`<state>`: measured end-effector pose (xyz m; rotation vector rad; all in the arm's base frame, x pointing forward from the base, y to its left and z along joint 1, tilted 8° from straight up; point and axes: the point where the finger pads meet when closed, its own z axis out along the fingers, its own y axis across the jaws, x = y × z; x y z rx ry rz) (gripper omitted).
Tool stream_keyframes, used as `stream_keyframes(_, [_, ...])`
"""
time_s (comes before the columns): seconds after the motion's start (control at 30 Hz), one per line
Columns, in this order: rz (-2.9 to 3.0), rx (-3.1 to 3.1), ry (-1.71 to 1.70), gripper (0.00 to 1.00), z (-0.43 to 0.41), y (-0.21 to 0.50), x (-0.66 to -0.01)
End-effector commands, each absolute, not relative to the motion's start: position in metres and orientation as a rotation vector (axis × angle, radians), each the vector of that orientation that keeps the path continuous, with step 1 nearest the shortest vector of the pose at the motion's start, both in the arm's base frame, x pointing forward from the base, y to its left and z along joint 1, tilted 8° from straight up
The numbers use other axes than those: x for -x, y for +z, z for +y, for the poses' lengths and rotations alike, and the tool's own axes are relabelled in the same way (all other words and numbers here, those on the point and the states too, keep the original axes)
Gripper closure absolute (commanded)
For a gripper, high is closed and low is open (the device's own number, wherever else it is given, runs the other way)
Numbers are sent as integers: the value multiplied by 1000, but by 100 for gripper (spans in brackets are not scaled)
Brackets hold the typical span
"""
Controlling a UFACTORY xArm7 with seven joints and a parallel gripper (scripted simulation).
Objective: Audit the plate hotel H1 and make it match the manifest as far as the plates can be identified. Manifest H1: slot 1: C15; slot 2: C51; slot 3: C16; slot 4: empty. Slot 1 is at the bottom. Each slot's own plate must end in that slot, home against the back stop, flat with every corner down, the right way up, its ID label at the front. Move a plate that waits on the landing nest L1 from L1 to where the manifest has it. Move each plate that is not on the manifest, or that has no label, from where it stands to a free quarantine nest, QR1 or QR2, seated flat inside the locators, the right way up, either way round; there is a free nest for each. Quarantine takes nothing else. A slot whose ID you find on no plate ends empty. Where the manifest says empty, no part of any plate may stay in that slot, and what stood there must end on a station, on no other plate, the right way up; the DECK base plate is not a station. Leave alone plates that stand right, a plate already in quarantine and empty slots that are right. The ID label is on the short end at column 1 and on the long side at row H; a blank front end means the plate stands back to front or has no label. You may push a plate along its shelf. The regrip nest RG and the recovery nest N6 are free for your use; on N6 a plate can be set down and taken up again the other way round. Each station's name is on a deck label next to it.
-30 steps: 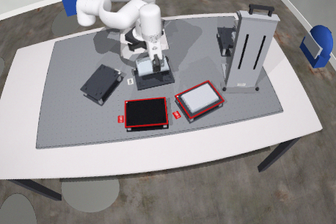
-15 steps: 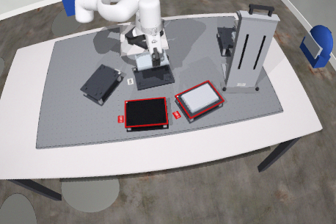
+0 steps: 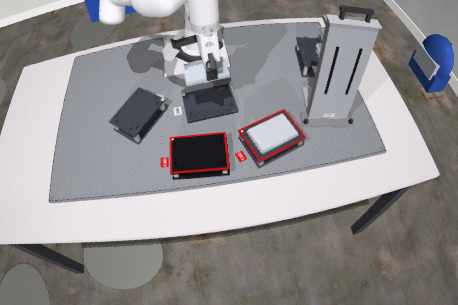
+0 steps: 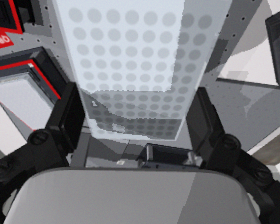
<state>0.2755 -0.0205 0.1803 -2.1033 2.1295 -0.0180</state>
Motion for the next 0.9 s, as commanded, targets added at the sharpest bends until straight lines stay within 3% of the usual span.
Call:
stream_keyframes(0.0, [2131, 2101, -20, 100, -23, 196, -274])
stream_keyframes(0.87, [2131, 2101, -20, 100, -29, 268, -266])
